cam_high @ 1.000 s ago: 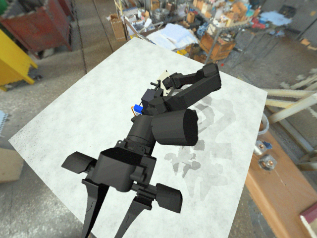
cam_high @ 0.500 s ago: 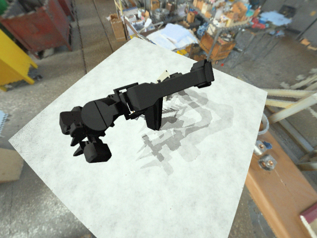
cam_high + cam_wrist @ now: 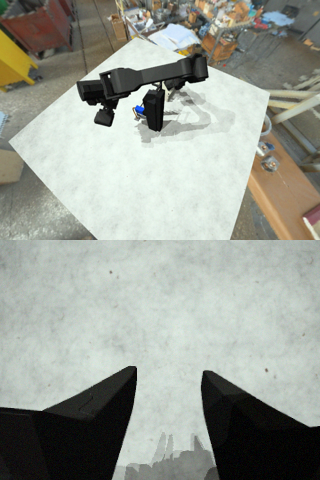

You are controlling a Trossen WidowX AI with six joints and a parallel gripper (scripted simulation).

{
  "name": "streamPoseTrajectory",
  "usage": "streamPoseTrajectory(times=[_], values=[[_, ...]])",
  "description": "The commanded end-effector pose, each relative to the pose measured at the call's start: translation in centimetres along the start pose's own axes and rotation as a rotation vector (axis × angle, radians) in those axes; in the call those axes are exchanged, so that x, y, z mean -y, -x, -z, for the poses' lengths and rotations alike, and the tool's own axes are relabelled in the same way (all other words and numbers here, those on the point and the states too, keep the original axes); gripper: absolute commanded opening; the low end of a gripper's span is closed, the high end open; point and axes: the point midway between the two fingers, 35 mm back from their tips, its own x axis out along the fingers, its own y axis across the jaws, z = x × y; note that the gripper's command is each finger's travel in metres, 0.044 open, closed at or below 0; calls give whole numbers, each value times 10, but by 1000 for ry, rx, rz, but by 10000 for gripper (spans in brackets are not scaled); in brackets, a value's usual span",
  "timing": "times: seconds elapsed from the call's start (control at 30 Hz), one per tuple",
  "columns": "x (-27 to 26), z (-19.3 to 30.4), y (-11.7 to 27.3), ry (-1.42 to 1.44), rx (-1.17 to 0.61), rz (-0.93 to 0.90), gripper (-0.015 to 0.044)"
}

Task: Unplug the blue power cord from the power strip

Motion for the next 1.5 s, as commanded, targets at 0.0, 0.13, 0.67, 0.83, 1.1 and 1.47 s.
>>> streamPoseTrajectory(times=[0.0,0.13,0.67,0.83,1.1,1.47], values=[[62,49,-2,-231,-286,152,160],[85,78,9,-365,-443,222,160],[84,79,9,-369,-447,224,160],[81,85,12,-369,-447,224,160],[76,96,17,-369,-448,224,160],[70,112,23,-370,-449,224,160]])
